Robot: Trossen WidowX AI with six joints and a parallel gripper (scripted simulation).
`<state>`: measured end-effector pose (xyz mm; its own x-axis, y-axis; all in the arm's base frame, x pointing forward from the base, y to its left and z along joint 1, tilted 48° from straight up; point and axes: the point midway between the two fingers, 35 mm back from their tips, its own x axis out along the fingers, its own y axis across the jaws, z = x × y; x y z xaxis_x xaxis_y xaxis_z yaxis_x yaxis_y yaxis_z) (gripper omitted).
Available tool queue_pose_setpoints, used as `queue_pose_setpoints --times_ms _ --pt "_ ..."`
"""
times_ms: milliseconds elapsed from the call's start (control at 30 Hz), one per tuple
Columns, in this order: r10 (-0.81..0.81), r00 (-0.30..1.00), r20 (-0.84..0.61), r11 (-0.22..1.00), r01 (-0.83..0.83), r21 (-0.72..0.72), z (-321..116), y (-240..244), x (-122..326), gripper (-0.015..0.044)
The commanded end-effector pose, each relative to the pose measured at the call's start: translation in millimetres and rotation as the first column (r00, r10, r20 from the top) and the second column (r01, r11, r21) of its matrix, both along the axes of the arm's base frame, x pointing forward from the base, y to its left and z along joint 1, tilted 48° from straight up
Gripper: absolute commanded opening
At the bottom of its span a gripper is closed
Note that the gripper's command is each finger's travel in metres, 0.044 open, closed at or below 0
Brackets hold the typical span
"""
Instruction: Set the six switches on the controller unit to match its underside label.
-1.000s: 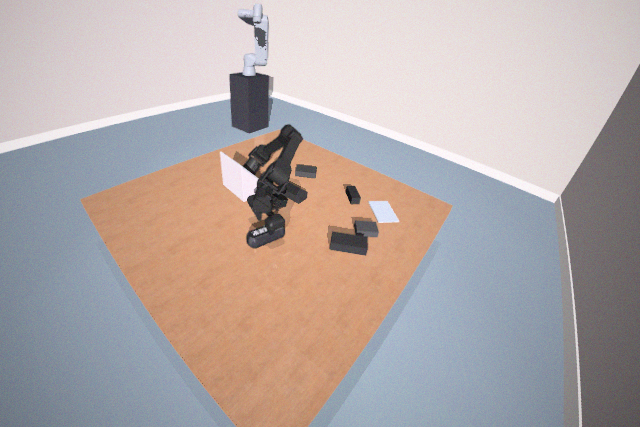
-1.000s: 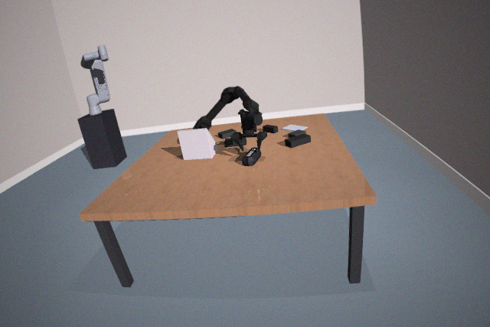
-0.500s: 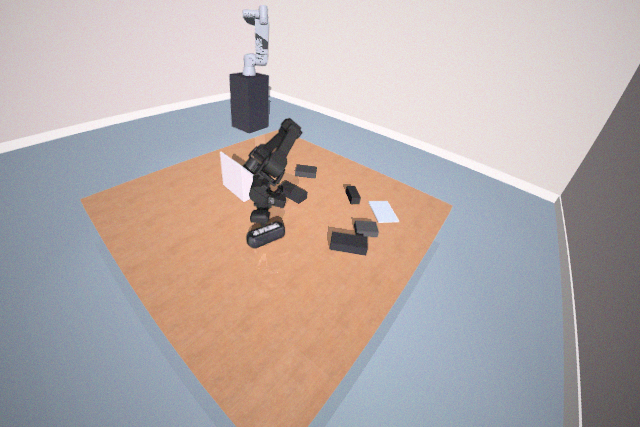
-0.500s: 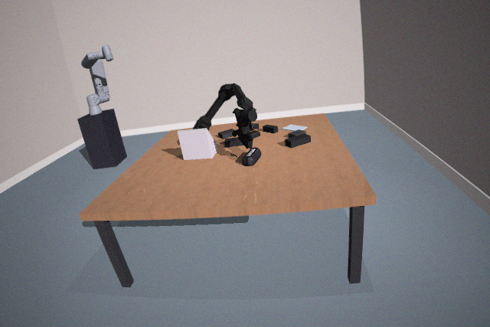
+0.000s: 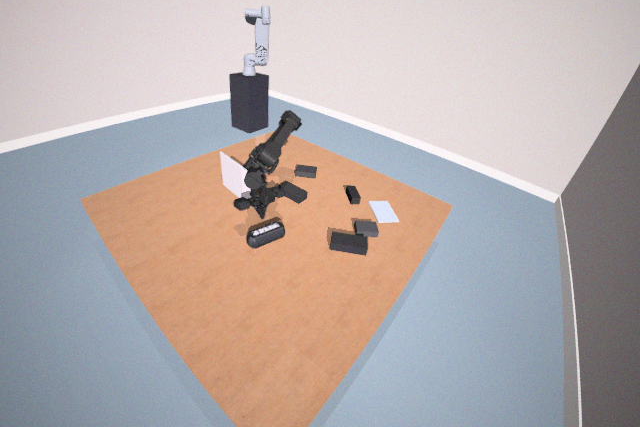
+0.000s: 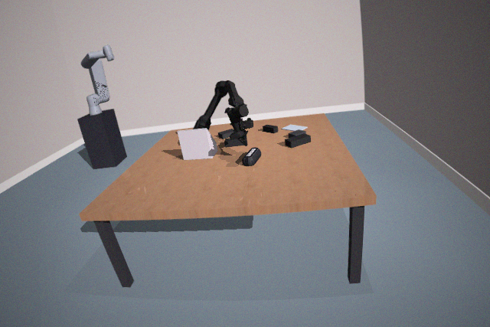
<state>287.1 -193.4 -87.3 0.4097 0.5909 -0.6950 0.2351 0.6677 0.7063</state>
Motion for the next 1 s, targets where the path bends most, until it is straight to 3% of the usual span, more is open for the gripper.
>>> queue_pose_setpoints --times_ms 0,667,767,967 --pt "-0.185 0.976 -0.111 0.978 0.194 0.076 4.9 0.5 -6.1 0.0" --pt "-0.185 0.976 -0.111 0.978 0.194 0.076 4.9 0.5 -6.1 0.0" --pt "-0.152 0.984 -0.089 0.985 0.158 0.063 3.7 -1.0 -5.2 0.0079" --pt "0.163 0.982 0.091 0.985 -0.156 -0.078 -7.4 -13.8 2.1 0.0236"
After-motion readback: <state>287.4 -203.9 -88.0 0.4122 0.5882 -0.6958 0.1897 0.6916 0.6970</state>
